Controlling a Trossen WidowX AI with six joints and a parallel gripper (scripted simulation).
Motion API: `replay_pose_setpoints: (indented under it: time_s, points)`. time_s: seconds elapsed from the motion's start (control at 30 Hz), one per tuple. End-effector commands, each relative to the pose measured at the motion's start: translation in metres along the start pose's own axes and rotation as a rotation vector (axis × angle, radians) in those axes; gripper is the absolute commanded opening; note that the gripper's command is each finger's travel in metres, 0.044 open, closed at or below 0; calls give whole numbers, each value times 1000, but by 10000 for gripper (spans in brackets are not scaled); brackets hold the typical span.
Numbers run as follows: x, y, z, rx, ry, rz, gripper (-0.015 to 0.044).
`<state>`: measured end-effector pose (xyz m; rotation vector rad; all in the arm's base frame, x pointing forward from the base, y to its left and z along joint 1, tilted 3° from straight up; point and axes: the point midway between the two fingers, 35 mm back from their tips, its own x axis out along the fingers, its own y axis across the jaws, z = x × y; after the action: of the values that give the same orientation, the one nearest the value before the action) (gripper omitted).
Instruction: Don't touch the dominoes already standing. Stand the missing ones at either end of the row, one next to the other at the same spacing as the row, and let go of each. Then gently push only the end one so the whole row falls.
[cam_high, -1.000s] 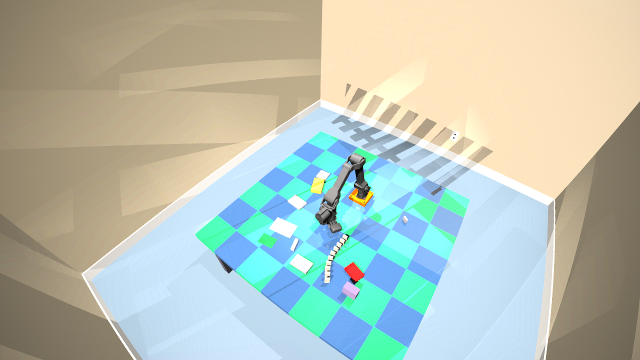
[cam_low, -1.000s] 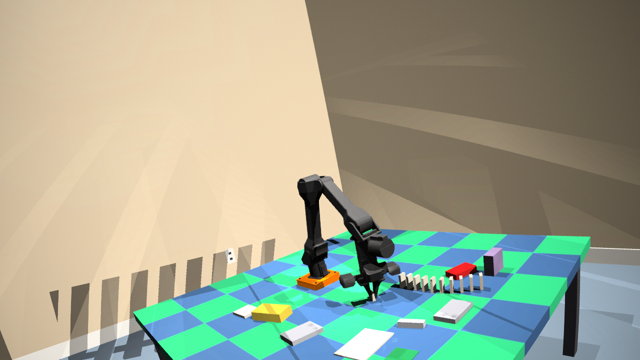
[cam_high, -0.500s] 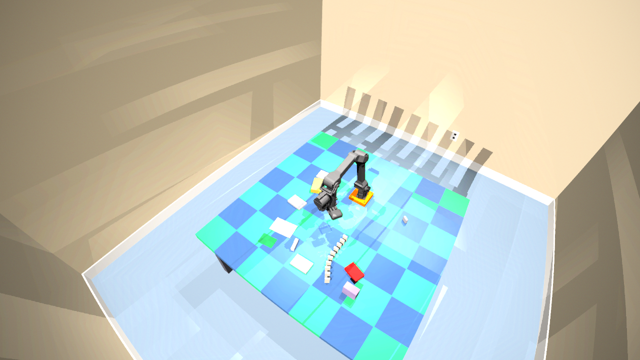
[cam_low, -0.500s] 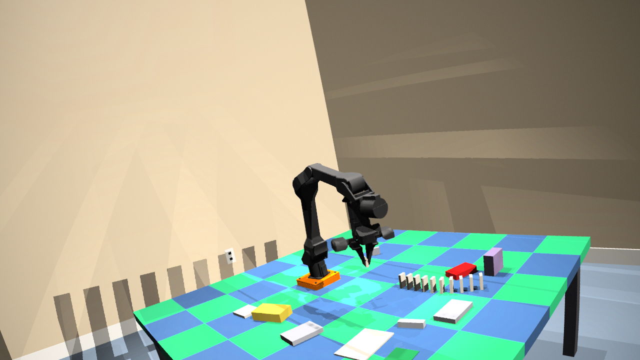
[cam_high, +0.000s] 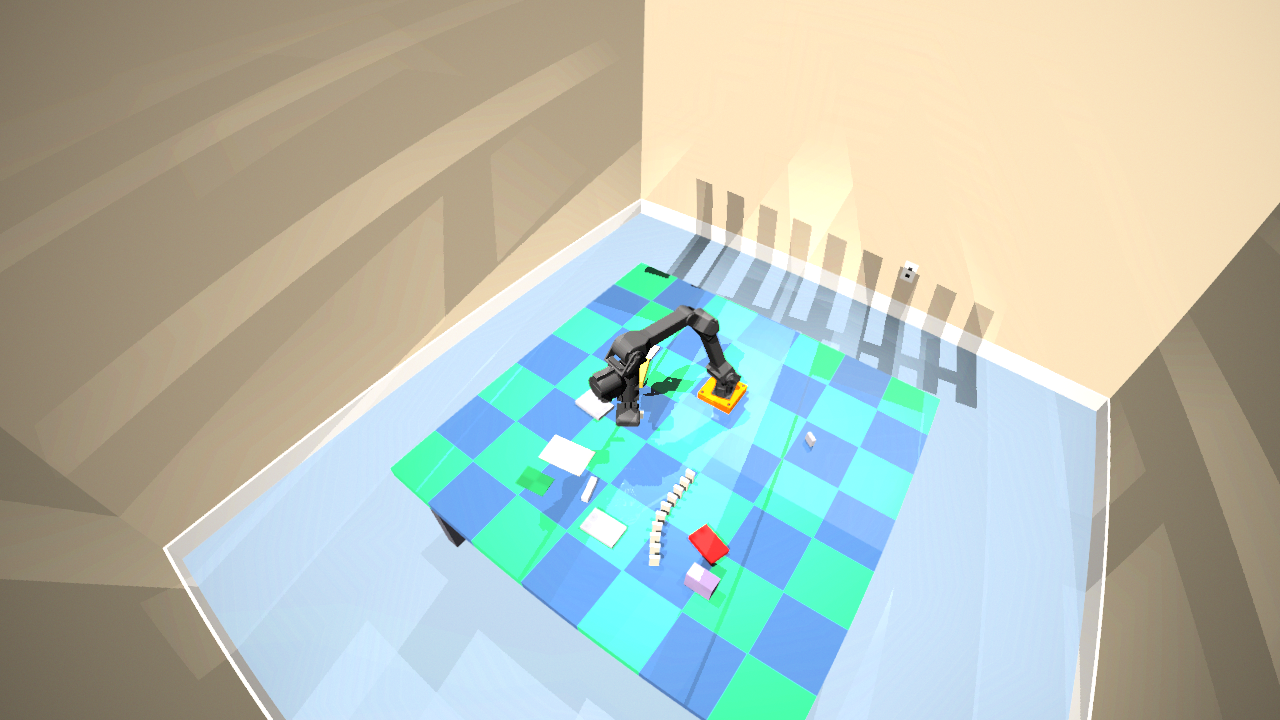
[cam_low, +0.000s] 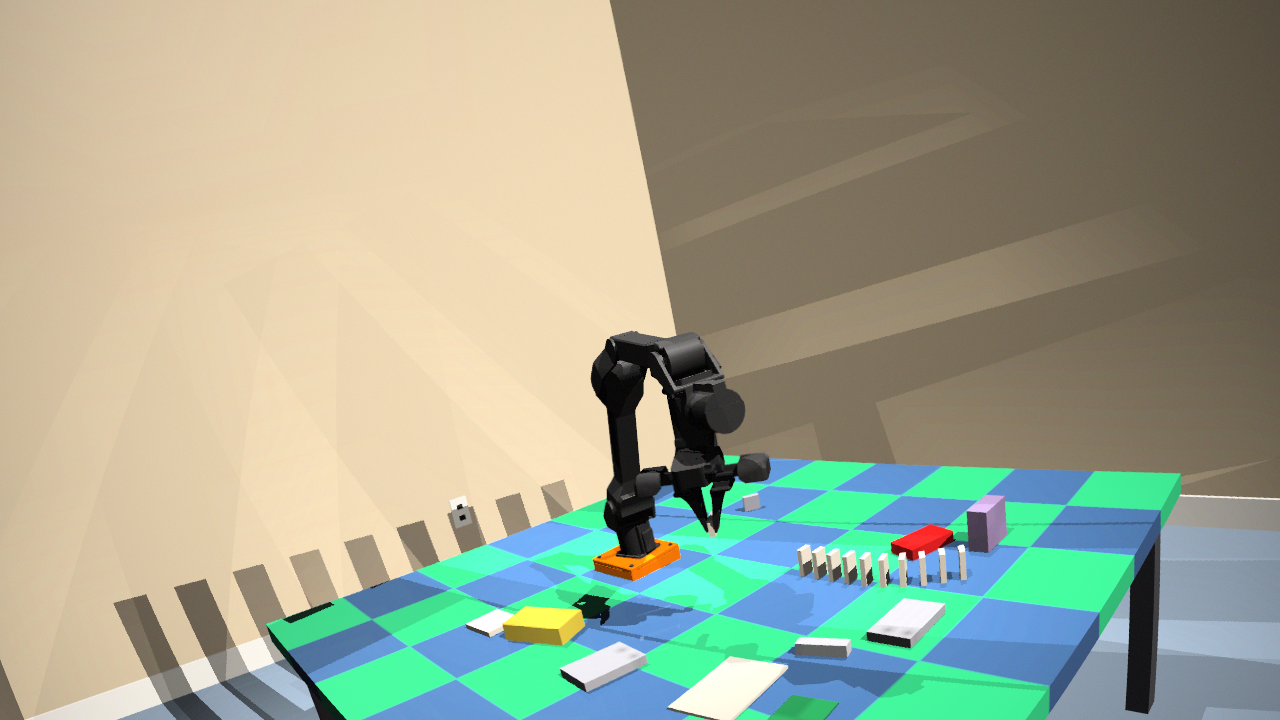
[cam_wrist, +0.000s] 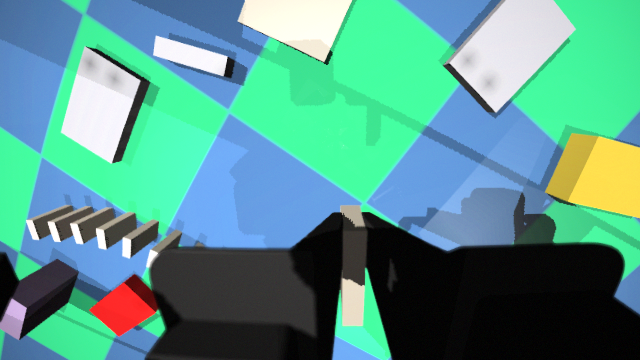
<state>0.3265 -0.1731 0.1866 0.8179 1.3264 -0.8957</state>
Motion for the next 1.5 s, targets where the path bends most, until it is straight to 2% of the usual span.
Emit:
replay_pose_setpoints:
  time_s: [0.0,0.17,0.8,1.47]
  points:
    - [1,-5,16,89,6,-2,27]
    - [5,-3,20,74,-22,-1,27]
    - [42,32,57,-83,-372,3,27]
    - [58,59,72,-170,-724,-8,27]
